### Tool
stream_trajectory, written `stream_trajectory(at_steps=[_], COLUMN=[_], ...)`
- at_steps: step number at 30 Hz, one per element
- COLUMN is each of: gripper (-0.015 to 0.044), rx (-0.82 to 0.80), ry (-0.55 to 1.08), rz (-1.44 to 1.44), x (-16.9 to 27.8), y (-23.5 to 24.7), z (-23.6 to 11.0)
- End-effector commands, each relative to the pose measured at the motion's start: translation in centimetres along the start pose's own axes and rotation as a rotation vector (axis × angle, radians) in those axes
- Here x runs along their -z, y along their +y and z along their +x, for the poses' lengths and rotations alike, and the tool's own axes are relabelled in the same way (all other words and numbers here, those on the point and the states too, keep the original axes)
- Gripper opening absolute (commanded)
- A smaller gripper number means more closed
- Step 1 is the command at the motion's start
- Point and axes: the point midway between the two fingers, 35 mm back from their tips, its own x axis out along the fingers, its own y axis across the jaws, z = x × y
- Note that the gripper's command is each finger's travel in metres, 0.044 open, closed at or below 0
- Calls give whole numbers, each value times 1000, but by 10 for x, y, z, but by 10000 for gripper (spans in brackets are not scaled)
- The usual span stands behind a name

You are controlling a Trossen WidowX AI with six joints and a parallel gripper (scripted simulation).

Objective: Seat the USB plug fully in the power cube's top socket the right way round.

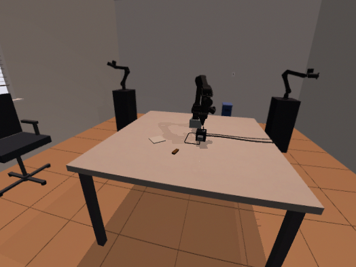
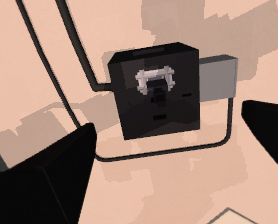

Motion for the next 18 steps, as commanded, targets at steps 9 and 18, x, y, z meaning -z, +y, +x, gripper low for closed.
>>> stream_trajectory(at_steps=[9, 18], gripper=[440, 440], rx=[-4, -4], ry=[-5, -5], rz=[-6, -6], x=[-1, -1], y=[0, 0], z=[12, 21])
